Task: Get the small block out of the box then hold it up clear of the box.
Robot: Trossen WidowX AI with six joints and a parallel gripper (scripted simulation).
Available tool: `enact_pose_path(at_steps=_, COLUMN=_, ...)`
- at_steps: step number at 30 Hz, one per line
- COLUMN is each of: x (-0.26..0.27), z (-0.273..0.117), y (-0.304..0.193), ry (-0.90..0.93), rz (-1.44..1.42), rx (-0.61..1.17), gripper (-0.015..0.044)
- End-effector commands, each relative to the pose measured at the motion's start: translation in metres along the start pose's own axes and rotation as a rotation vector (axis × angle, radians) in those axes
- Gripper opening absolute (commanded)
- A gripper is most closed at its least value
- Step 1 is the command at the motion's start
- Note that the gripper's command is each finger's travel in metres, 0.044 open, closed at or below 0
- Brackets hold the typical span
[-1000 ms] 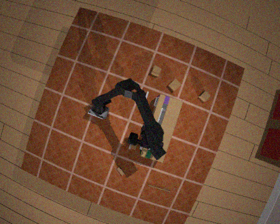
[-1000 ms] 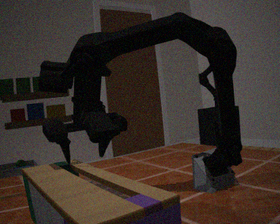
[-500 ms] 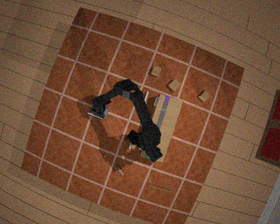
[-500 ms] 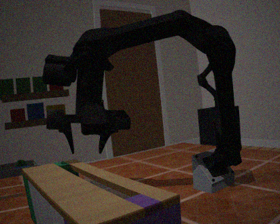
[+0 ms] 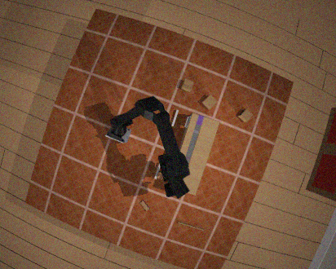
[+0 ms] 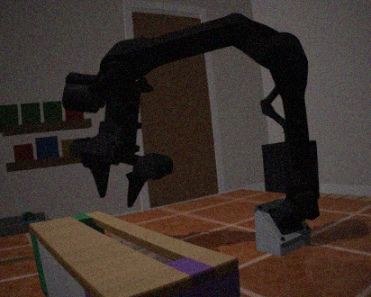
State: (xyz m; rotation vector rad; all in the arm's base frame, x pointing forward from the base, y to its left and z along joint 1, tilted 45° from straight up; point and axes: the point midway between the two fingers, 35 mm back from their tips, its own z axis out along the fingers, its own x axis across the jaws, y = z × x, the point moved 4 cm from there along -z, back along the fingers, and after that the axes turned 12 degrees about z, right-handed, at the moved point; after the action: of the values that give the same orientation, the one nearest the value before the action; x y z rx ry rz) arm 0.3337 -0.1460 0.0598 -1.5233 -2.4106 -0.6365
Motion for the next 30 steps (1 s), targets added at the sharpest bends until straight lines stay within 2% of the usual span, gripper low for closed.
enact_pose_path(at_steps=1, x=-0.014, z=0.001, y=-0.019, ry=0.099, rz=0.934, rx=-0.078, gripper=0.0285)
enact_pose_path(at_steps=17, x=-0.021, z=0.003, y=-0.032, ry=0.243, rz=1.719, rx=-0.074, gripper=0.0285)
enact_pose_path(at_steps=30, x=-0.027, z=0.003, y=-0.041, ry=0.383, rz=2.343, rx=-0.003, gripper=0.0285)
